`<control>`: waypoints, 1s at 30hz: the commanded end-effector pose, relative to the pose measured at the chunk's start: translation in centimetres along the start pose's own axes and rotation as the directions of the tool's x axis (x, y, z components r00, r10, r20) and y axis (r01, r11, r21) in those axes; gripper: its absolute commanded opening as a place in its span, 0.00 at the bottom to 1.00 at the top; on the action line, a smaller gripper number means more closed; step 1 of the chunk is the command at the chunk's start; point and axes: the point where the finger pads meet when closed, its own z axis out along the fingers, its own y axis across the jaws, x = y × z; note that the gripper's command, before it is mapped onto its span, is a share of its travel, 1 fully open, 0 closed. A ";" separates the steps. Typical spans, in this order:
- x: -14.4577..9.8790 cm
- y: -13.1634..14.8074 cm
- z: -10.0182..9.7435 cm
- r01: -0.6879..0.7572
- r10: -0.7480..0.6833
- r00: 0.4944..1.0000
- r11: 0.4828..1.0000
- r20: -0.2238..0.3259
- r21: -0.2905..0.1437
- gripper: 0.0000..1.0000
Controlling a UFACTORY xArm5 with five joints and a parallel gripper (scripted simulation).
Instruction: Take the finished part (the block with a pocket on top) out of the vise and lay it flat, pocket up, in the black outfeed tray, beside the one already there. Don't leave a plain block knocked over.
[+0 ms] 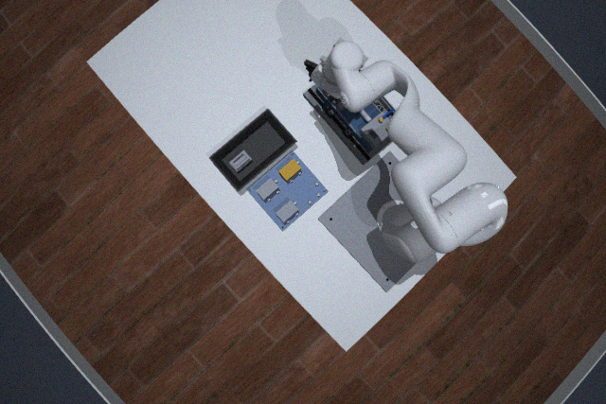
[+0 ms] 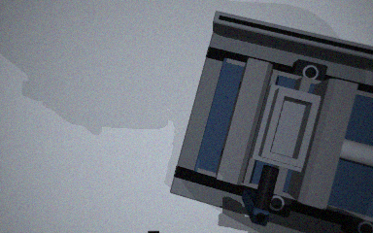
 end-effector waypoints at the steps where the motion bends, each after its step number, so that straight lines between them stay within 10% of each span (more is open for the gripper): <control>1: 0.1 -0.1 -0.2 0.000 0.000 1.000 1.000 -0.002 0.004 1.00; 18: 0.1 -0.1 -0.2 -0.003 0.003 1.000 1.000 -0.001 0.003 1.00; 24: 6.1 3.3 -0.4 -0.226 0.228 0.974 0.970 0.011 -0.092 1.00; 30: 6.6 3.6 -0.4 -0.244 0.246 0.969 0.965 0.011 -0.100 1.00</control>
